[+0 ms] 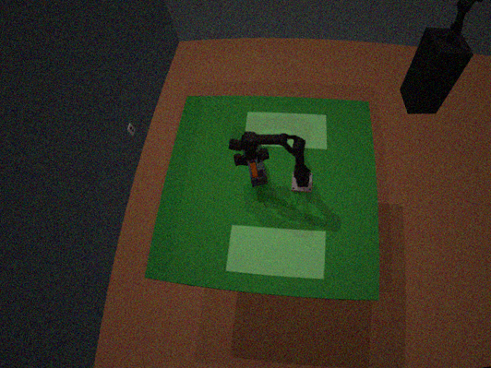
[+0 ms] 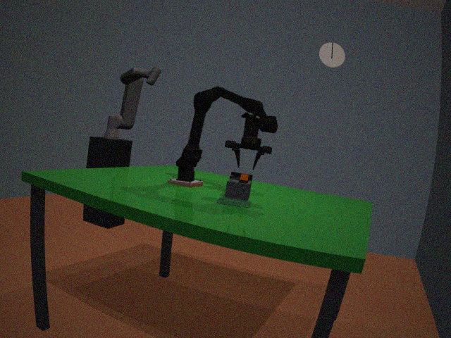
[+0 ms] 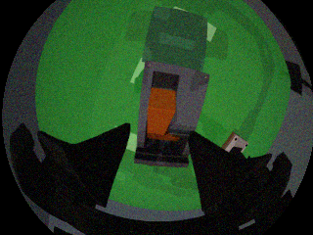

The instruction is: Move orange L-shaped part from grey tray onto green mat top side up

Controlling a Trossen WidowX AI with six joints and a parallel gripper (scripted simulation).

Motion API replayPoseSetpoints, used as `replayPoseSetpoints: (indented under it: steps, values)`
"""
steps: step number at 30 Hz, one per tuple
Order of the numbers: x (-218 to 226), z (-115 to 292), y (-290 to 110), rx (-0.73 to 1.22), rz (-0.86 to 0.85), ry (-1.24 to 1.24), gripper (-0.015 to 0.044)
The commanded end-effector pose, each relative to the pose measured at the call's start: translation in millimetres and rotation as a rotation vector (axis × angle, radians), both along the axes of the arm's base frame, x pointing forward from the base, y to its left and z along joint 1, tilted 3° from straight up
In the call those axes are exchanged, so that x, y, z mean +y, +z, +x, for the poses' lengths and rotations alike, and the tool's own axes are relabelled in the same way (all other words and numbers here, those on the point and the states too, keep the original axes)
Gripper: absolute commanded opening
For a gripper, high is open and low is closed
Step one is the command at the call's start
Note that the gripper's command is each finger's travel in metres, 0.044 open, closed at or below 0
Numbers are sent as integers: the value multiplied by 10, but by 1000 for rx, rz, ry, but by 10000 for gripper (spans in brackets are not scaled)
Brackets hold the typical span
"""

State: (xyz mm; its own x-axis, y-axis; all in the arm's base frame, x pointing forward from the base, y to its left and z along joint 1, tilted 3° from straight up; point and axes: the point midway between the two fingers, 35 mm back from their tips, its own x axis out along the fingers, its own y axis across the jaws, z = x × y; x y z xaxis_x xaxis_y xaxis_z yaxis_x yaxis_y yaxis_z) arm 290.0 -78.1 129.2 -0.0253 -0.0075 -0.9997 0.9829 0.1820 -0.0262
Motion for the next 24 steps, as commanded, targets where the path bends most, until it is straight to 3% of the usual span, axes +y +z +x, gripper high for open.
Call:
replayPoseSetpoints:
  steps: [1, 24]
  values:
    - [-10, -11, -68, 3, -6, -7, 280]
    - [-16, -15, -425, 3, -6, -7, 280]
